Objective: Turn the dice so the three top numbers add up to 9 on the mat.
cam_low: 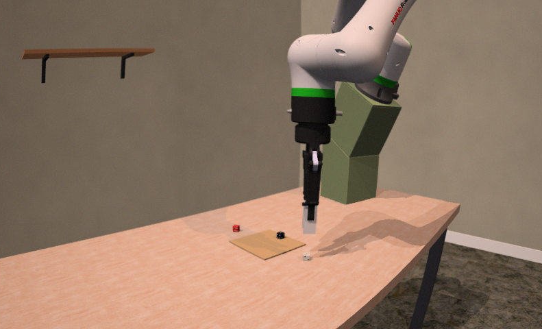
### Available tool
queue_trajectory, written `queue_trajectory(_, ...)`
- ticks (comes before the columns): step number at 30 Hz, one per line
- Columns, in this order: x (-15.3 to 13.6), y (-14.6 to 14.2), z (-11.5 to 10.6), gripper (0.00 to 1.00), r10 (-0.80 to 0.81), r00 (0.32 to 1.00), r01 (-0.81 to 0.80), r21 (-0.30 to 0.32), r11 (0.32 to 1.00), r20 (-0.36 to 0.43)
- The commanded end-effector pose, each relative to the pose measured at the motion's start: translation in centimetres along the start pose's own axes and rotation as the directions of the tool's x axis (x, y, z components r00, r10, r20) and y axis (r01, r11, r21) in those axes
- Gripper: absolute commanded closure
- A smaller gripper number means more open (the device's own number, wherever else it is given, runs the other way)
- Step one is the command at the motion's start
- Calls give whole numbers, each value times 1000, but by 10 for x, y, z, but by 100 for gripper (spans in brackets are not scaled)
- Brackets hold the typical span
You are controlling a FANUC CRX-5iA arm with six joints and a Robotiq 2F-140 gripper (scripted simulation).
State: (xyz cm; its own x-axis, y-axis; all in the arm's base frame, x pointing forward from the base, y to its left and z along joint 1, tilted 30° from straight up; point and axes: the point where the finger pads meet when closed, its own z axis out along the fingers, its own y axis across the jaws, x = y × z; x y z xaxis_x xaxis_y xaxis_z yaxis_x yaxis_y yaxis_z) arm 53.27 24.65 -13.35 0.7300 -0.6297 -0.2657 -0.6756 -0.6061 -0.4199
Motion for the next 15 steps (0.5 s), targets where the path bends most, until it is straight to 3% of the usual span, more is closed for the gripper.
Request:
queue_trajectory(1, 0, 0, 0, 81, 0, 1000, 0, 0, 1000, 0)
queue_trajectory(15, 0, 0, 4, 81, 0, 1000, 0, 0, 1000, 0)
